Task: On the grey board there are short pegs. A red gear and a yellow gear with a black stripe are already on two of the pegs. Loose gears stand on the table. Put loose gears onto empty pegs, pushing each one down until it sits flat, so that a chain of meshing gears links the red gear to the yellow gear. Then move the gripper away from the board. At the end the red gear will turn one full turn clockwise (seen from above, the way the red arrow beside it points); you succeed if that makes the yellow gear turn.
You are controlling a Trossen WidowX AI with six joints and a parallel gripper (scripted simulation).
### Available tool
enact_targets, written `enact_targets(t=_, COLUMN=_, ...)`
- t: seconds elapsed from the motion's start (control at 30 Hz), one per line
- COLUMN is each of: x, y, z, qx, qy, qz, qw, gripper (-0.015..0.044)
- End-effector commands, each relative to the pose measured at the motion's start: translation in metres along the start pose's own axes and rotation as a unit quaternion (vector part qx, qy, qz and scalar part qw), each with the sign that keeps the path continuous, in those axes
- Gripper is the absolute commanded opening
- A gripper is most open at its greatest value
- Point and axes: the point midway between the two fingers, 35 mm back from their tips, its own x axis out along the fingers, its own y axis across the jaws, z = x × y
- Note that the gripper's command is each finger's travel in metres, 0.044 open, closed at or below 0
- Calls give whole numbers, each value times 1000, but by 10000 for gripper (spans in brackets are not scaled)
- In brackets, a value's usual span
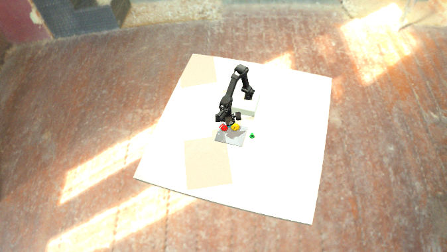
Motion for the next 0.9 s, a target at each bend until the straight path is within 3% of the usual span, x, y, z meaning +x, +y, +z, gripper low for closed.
enact_targets(t=0.0, x=1, y=0, z=0, qx=45, qy=1, qz=-1, qw=999, gripper=0)
enact_targets(t=0.53, x=4, y=-1, z=0, qx=208, qy=1, qz=-1, qw=978, gripper=0)
enact_targets(t=0.7, x=3, y=0, z=-1, qx=181, qy=1, qz=-1, qw=984, gripper=131)
enact_targets(t=0.87, x=-3, y=0, z=0, qx=143, qy=1, qz=-1, qw=990, gripper=140)
